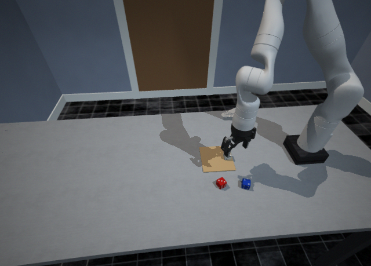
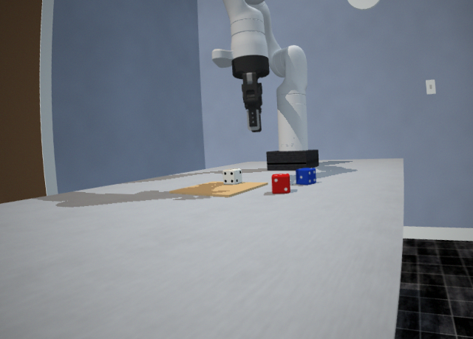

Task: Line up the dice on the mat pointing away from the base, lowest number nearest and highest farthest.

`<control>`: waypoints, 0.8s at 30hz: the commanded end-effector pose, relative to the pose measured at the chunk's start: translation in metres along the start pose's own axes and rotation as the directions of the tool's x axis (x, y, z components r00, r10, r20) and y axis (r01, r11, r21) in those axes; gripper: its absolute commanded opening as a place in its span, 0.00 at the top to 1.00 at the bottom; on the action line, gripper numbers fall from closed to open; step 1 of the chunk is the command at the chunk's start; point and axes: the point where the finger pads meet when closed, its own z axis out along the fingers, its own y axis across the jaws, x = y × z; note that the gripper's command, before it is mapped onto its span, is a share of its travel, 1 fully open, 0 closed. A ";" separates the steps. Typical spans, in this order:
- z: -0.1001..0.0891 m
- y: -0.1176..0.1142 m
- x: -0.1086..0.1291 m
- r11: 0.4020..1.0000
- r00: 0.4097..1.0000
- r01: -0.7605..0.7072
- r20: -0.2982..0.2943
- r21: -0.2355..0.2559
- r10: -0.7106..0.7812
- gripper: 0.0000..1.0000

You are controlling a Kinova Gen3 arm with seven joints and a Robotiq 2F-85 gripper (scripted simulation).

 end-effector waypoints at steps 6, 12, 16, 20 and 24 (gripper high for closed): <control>0.005 -0.001 -0.038 0.953 0.954 0.301 0.002 -0.017 -0.301 0.00; 0.006 -0.005 -0.072 0.833 0.833 0.553 0.003 -0.011 -0.553 0.00; 0.007 -0.006 -0.089 0.748 0.748 0.664 0.002 -0.006 -0.664 0.00; 0.007 -0.007 -0.095 0.712 0.712 0.702 0.001 -0.004 -0.702 0.00; 0.007 -0.007 -0.098 0.694 0.694 0.720 0.000 -0.003 -0.720 0.00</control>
